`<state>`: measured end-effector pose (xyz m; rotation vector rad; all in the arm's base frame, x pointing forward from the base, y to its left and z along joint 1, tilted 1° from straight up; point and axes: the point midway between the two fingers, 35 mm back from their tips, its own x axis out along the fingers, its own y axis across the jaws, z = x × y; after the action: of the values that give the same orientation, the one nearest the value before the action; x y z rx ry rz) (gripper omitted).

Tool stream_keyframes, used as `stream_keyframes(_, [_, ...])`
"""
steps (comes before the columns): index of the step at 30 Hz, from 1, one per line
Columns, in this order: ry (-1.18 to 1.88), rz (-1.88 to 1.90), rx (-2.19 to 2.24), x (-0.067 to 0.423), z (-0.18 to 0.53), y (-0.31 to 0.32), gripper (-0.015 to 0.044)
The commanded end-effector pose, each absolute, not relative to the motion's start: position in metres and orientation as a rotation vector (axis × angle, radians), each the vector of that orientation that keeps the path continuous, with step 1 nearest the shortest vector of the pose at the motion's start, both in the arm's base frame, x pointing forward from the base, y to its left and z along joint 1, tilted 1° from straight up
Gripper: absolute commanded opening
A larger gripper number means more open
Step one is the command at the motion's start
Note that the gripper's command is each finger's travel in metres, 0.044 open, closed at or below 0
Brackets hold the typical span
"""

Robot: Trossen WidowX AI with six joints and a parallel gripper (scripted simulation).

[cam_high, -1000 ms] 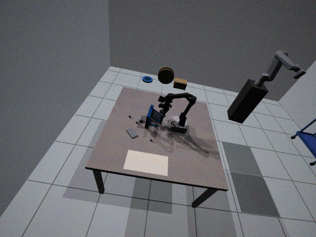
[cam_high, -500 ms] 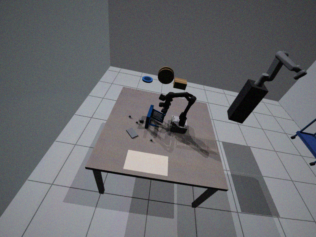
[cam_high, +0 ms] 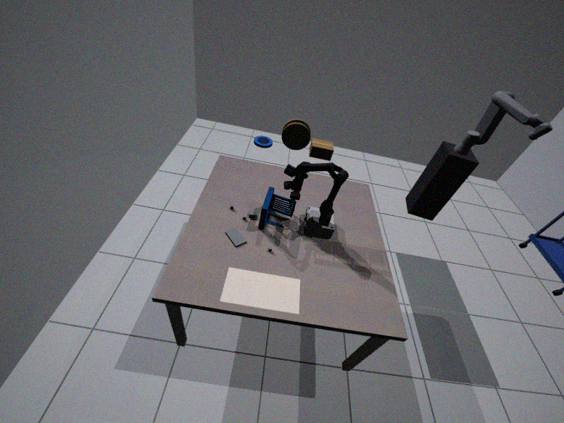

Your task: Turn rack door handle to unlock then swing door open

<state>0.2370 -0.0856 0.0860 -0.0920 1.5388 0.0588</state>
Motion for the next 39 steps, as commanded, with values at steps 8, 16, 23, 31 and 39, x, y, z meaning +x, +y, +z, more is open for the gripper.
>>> stream_keyframes(8, [1.532,0.180,-0.207,0.243,0.087,-0.101,0.0022])
stream_keyframes(16, [1.532,0.180,-0.207,0.243,0.087,-0.101,0.0022])
stream_keyframes(23, [1.532,0.180,-0.207,0.243,0.087,-0.101,0.0022])
stream_keyframes(31, [1.532,0.180,-0.207,0.243,0.087,-0.101,0.0232])
stream_keyframes(39, [1.532,0.180,-0.207,0.244,0.092,-0.101,0.0294])
